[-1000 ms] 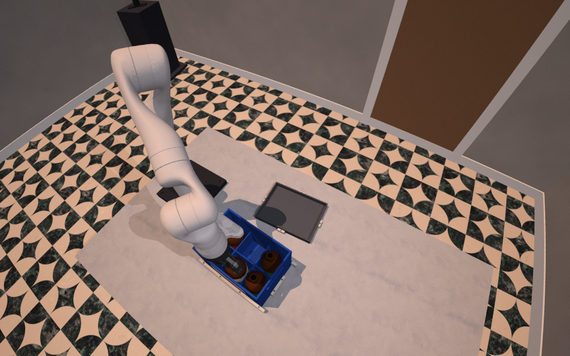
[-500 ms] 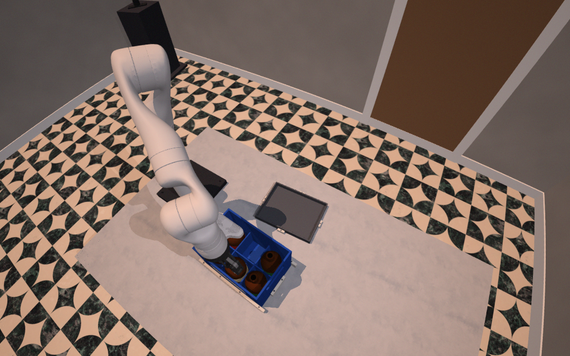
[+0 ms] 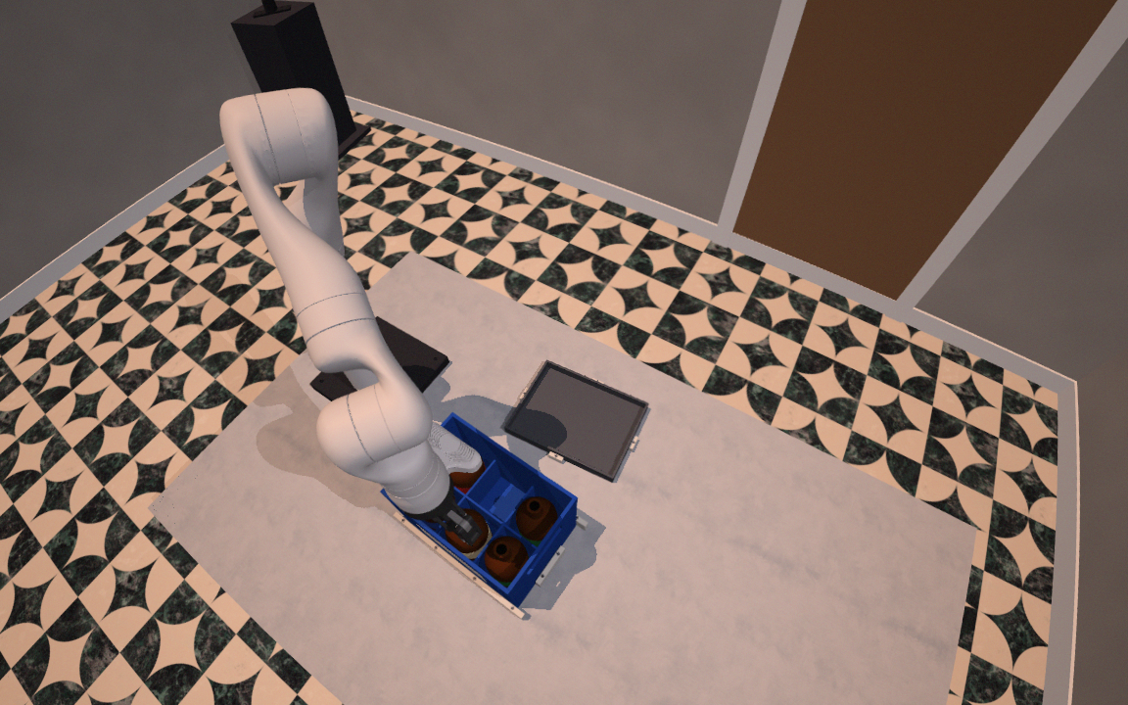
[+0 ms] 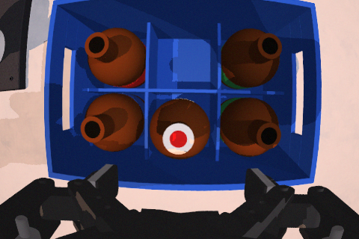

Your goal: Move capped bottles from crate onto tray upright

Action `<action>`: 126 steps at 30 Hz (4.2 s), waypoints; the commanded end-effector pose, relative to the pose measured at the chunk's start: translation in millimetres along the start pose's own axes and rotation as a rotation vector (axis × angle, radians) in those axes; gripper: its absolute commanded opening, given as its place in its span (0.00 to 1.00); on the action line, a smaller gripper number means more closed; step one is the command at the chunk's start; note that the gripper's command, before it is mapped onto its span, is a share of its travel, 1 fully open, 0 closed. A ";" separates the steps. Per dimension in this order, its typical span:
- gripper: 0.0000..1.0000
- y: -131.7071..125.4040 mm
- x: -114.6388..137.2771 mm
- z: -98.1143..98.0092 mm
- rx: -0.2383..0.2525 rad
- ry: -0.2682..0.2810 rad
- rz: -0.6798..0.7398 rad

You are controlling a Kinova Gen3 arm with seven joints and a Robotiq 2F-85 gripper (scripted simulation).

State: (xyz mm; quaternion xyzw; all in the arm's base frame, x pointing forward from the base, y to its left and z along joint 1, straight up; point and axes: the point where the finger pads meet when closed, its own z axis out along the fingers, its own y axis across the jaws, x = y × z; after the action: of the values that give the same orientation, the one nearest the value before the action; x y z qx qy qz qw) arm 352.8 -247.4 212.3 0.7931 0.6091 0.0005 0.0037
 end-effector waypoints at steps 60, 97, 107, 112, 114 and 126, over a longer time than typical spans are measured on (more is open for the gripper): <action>1.00 3.3 33.0 0.5 -0.001 -0.001 -0.006; 1.00 1.2 89.6 0.3 0.000 0.000 -0.007; 1.00 1.2 91.1 0.7 0.003 0.006 -0.011; 1.00 1.2 91.1 0.7 0.003 0.006 -0.011; 1.00 1.2 91.1 0.7 0.003 0.006 -0.011; 1.00 1.2 91.3 0.7 0.003 0.006 -0.012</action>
State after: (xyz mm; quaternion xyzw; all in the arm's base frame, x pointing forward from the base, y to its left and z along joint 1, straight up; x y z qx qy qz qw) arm 377.3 -159.4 210.7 0.7895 0.6137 0.0013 0.0001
